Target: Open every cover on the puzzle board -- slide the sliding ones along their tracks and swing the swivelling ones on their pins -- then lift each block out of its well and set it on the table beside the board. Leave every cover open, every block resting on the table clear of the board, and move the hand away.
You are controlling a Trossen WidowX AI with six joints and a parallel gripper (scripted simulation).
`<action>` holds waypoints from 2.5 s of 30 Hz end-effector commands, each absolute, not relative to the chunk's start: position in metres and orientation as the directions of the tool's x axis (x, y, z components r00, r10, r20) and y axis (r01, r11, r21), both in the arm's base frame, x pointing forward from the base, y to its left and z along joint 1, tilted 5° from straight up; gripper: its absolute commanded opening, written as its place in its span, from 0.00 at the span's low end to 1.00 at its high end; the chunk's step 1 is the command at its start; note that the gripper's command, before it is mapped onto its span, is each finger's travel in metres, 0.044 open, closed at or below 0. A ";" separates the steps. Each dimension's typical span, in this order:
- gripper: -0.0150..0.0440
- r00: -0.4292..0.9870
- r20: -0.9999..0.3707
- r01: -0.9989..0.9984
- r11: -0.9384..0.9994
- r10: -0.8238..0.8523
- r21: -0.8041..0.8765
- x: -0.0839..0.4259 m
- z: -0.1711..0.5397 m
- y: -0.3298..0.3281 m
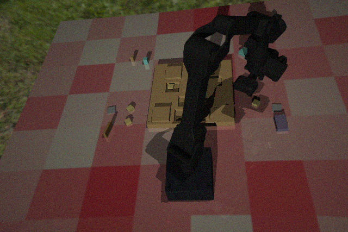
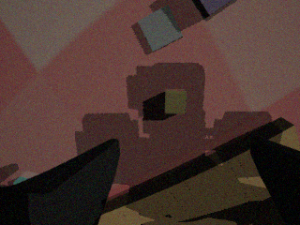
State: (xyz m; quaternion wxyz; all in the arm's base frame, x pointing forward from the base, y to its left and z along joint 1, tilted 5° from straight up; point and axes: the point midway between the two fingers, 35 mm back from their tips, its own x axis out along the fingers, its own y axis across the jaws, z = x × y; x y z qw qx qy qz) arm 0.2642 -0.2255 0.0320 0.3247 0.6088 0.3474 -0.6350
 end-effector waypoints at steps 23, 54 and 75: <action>0.25 -0.040 -0.999 0.982 0.187 0.013 -0.037 0.340 0.035 -0.106; 0.25 -0.037 -0.999 0.976 -0.215 0.036 -0.044 0.365 0.037 0.066; 0.25 -0.038 -0.999 0.970 -0.240 0.038 -0.046 0.363 -0.012 0.074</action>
